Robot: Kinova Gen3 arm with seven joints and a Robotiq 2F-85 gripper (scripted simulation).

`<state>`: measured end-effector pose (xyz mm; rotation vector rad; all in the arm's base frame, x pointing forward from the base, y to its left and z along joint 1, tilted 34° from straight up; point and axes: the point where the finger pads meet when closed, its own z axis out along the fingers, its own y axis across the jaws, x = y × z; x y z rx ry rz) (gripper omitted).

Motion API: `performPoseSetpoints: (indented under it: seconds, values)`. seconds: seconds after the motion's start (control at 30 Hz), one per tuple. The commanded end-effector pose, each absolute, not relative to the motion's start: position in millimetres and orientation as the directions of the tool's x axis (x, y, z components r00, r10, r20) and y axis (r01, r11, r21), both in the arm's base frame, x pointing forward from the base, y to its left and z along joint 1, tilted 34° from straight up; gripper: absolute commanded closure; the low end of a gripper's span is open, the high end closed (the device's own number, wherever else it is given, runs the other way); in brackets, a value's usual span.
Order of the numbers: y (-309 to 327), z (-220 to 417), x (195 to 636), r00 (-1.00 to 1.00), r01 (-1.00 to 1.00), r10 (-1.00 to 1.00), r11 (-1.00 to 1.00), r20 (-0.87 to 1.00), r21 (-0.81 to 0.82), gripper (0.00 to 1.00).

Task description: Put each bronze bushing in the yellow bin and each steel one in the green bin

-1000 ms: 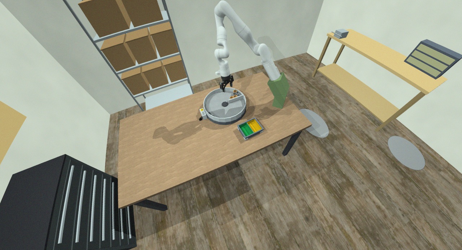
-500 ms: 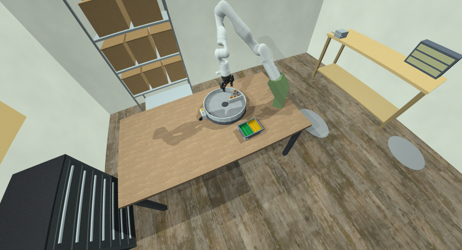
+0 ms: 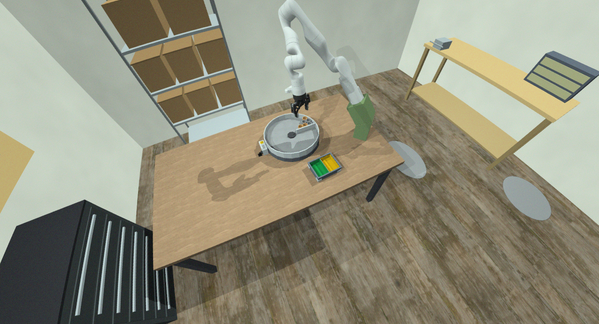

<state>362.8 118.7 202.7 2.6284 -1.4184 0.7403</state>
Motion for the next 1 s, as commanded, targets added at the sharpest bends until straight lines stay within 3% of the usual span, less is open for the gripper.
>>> performPoseSetpoints:
  seconds: [0.0, 0.17, 0.97]
  values:
    - [125, 203, 362, 0.469, -0.795, -0.765, -0.584, 0.441, -0.167, 0.00]
    - [170, 212, 339, 0.469, -0.795, -0.765, -0.584, 0.441, -0.167, 0.00]
    - [170, 212, 339, 0.470, -0.778, -0.688, -0.619, 0.553, -0.110, 0.00]
